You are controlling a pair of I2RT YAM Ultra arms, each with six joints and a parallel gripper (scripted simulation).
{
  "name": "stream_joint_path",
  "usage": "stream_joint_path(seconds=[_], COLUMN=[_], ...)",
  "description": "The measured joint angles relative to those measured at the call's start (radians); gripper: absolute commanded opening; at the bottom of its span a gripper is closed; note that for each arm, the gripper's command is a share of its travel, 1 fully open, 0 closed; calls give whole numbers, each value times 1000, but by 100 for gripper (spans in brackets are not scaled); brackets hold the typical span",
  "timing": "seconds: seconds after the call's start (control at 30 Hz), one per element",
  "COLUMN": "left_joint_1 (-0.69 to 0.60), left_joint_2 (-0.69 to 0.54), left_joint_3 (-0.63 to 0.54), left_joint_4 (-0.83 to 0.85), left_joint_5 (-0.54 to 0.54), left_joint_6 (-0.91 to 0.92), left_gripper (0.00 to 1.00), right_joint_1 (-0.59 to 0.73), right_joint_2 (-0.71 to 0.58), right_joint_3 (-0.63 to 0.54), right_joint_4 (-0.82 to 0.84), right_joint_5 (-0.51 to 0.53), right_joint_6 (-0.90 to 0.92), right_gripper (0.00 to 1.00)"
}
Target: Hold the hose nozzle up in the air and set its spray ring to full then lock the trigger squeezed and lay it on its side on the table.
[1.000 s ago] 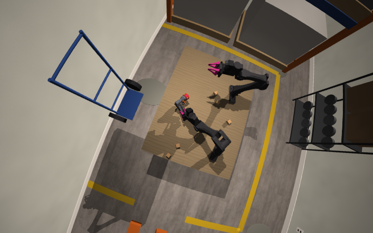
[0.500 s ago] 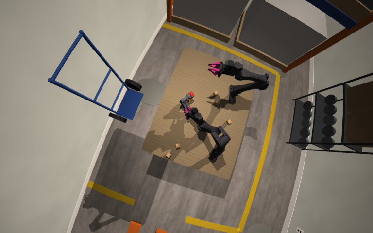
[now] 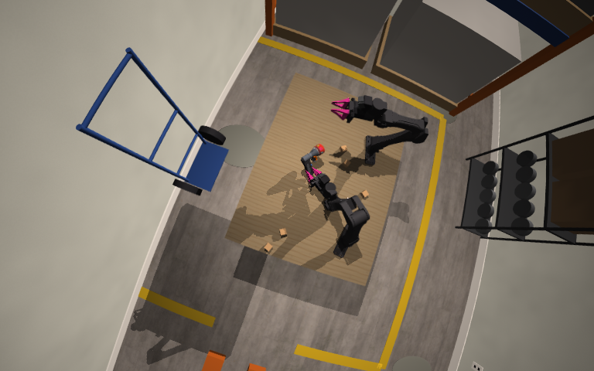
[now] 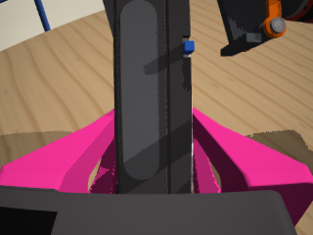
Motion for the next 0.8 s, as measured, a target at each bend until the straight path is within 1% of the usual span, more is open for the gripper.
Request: stream_joint_path(seconds=[0.17, 0.37, 0.8], left_joint_1=[0, -2, -2], left_joint_2=[40, 40, 40], left_joint_3=[0, 0, 0], left_joint_4=[104, 167, 188], left_joint_5=[-24, -23, -16], left_joint_6=[8, 14, 14], left_gripper=[35, 35, 35], right_joint_1=[0, 0, 0], right_joint_2=[0, 0, 0], right_joint_3=[0, 0, 0], right_joint_4=[0, 0, 0], right_joint_5=[0, 0, 0], right_joint_6=[0, 0, 0], right_gripper=[37, 37, 37])
